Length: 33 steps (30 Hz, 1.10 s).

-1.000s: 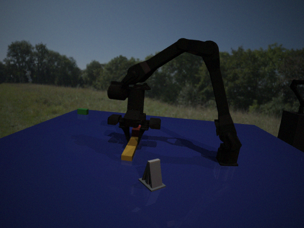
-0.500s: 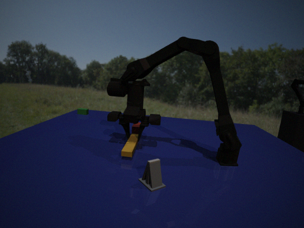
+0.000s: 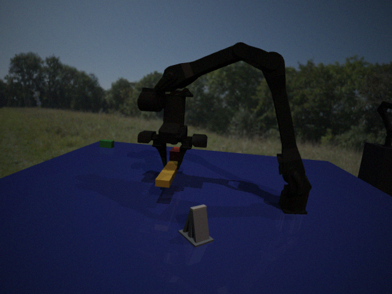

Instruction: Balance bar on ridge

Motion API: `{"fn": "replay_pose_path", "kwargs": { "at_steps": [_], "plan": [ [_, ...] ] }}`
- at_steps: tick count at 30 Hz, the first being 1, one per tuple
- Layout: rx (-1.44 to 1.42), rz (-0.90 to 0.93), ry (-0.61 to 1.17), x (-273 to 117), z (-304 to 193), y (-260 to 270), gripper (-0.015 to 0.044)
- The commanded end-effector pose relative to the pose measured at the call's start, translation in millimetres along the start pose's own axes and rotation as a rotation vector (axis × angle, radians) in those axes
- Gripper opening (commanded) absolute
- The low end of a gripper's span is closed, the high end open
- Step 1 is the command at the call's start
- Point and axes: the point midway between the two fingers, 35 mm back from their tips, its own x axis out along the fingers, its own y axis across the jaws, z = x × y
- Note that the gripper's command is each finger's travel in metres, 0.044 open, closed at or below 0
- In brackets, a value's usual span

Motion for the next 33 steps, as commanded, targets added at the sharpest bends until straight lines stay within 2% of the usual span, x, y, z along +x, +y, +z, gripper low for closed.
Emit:
{"fn": "replay_pose_path", "kwargs": {
  "at_steps": [1,23,33],
  "plan": [
    [-0.002,-0.014,0.006,-16.6,-0.5,-1.4,0.0000],
    [-0.005,-0.014,0.007,-64.2,1.7,4.8,0.0000],
    [-0.087,-0.014,0.004,-64.4,38.9,1.5,0.0000]
  ]
}}
